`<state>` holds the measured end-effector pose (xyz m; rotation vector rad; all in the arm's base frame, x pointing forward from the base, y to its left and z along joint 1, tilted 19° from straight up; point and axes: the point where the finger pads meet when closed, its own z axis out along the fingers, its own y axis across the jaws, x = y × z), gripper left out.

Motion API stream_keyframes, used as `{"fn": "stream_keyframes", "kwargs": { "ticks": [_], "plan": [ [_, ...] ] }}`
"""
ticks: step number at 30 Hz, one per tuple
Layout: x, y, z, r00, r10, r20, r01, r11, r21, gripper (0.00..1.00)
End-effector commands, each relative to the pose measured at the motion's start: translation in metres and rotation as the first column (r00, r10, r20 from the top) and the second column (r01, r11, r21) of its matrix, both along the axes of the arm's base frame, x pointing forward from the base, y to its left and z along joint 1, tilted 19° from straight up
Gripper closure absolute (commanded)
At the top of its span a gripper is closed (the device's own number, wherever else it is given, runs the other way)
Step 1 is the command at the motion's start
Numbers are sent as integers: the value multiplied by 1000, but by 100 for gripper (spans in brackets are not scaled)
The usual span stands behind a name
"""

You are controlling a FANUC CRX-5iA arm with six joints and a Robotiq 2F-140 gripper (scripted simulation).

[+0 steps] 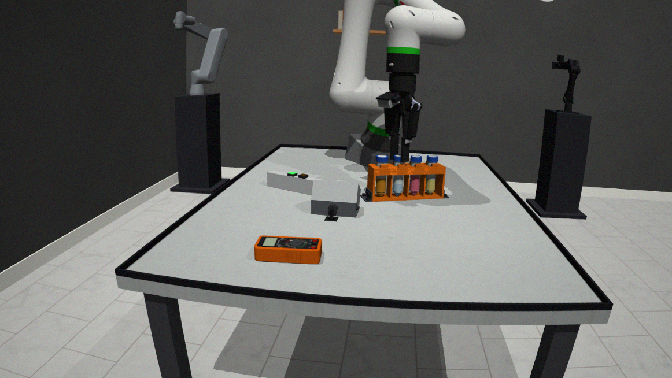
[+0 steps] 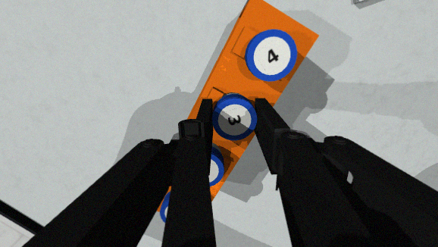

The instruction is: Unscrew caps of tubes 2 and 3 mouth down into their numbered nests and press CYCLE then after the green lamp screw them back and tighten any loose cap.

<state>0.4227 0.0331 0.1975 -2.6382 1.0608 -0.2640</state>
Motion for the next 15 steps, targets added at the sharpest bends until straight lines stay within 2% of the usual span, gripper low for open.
{"fn": "stream_keyframes", "kwargs": {
  "ticks": [1,6,11,13,15],
  "plan": [
    [0,0,1,985,-170,-38,172,984,46,70],
    [0,0,1,915,-390,-103,400,911,97,70],
    [0,0,1,793,-583,-178,606,784,131,70],
    [0,0,1,793,-583,-178,606,784,131,70],
    [0,0,1,731,-650,-209,680,720,140,70]
  ]
}}
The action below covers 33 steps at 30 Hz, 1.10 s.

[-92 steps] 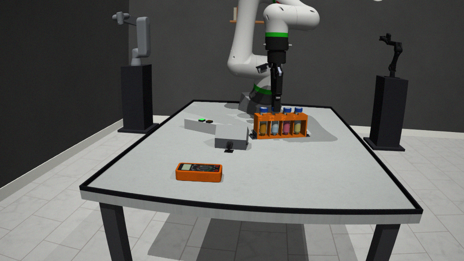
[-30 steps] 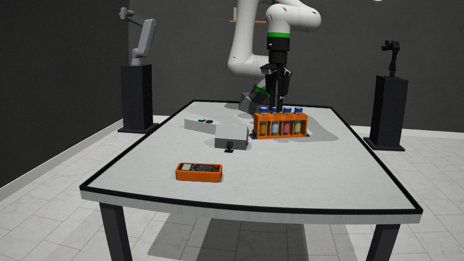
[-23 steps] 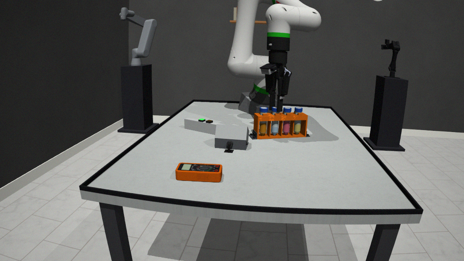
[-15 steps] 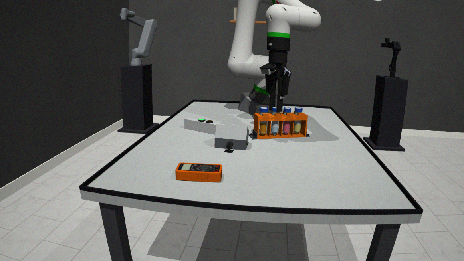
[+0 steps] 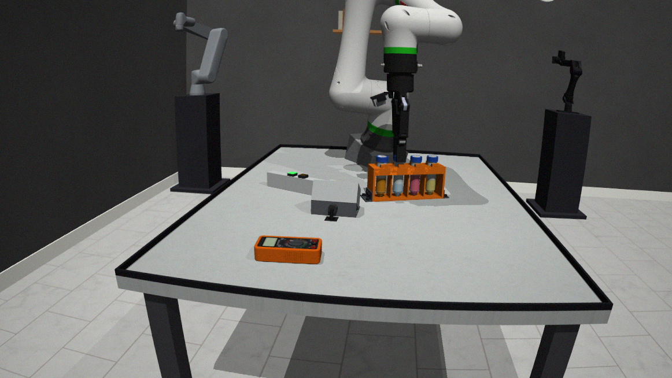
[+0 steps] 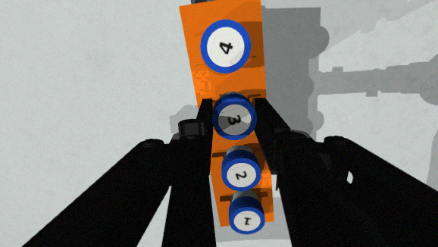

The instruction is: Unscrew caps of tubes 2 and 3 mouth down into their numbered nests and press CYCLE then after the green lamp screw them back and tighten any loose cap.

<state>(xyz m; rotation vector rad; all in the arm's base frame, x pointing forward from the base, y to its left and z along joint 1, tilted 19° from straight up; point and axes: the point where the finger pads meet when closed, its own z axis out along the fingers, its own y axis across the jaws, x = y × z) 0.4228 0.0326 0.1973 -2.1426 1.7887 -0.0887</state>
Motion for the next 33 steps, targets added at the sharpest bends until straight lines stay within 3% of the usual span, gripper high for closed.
{"fn": "stream_keyframes", "kwargs": {
  "ticks": [1,5,12,13,25,28,32,33],
  "plan": [
    [0,0,1,980,-197,-38,197,980,21,70],
    [0,0,1,924,-371,-90,377,924,62,70],
    [0,0,1,924,-371,-90,377,924,62,70],
    [1,0,0,924,-371,-90,377,924,62,59],
    [1,0,0,924,-371,-90,377,924,62,59],
    [0,0,1,989,-148,-26,148,989,9,59],
    [0,0,1,997,-82,-10,82,997,-9,59],
    [0,0,1,1000,16,11,-16,999,-37,59]
  ]
}}
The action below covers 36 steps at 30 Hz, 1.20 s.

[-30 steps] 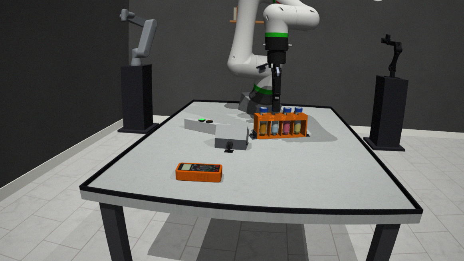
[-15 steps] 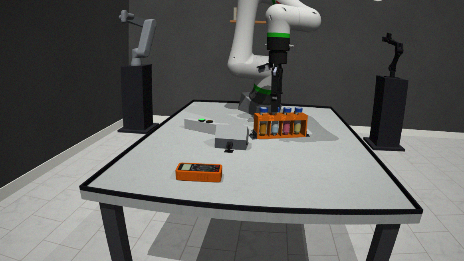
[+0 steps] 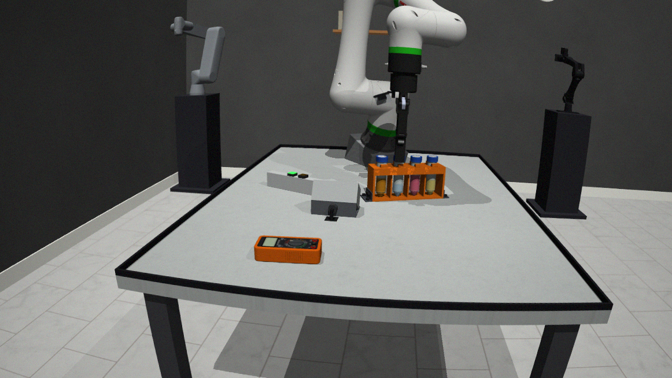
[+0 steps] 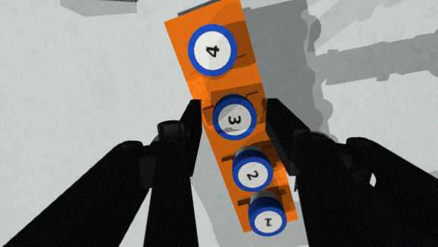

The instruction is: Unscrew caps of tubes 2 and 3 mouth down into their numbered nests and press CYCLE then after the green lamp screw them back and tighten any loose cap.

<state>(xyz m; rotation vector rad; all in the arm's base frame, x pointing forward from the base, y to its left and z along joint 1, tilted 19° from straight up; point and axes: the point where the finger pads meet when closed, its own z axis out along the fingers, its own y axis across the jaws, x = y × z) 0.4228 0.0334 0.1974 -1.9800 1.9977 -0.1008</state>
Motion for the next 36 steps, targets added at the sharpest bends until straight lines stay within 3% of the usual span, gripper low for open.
{"fn": "stream_keyframes", "kwargs": {
  "ticks": [1,6,12,13,20,21,35,36],
  "plan": [
    [0,0,0,963,266,40,-263,962,-68,59],
    [0,0,0,876,479,58,-467,872,-147,59],
    [0,0,0,708,704,55,-674,697,-243,59],
    [0,0,0,696,716,54,-685,685,-246,59],
    [0,0,0,696,716,54,-685,685,-246,59],
    [0,0,0,696,716,54,-685,685,-246,70],
    [0,0,0,696,716,55,-685,685,-247,70],
    [0,-1,0,730,681,57,-654,720,-230,70]
  ]
}}
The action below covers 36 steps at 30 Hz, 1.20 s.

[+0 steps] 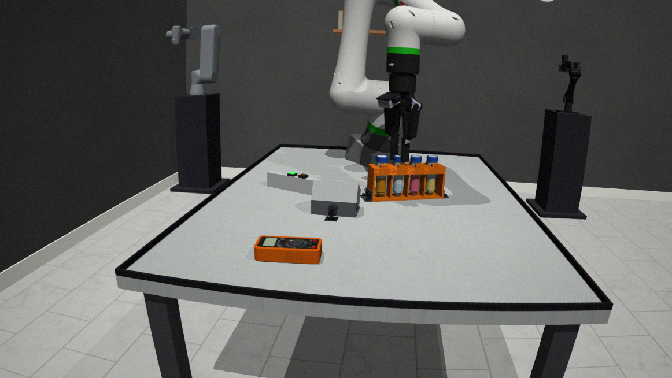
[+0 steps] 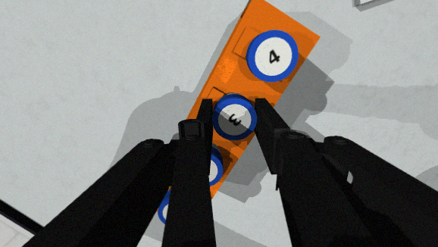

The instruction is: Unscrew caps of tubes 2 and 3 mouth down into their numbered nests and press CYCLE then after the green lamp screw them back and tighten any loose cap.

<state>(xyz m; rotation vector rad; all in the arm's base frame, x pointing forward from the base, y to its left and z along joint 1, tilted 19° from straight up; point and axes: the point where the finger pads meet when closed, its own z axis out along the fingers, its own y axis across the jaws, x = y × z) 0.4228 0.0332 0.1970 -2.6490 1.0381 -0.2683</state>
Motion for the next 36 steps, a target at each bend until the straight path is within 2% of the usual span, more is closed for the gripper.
{"fn": "stream_keyframes", "kwargs": {
  "ticks": [1,6,9,12,14,18,22,31,32,36],
  "plan": [
    [0,0,1,995,-94,-19,94,995,26,70],
    [0,0,1,944,-320,-80,326,942,83,70],
    [0,0,1,887,-446,-122,458,882,109,70],
    [0,0,1,811,-560,-168,581,804,129,70],
    [0,0,1,811,-560,-168,581,804,129,70],
    [1,0,1,685,-690,-231,726,673,144,70],
    [1,0,1,537,-790,-294,842,519,146,70],
    [1,0,0,537,-790,-294,842,519,146,70],
    [1,0,0,537,-790,-294,842,519,146,59],
    [1,0,0,537,-790,-295,842,519,146,59]
  ]
}}
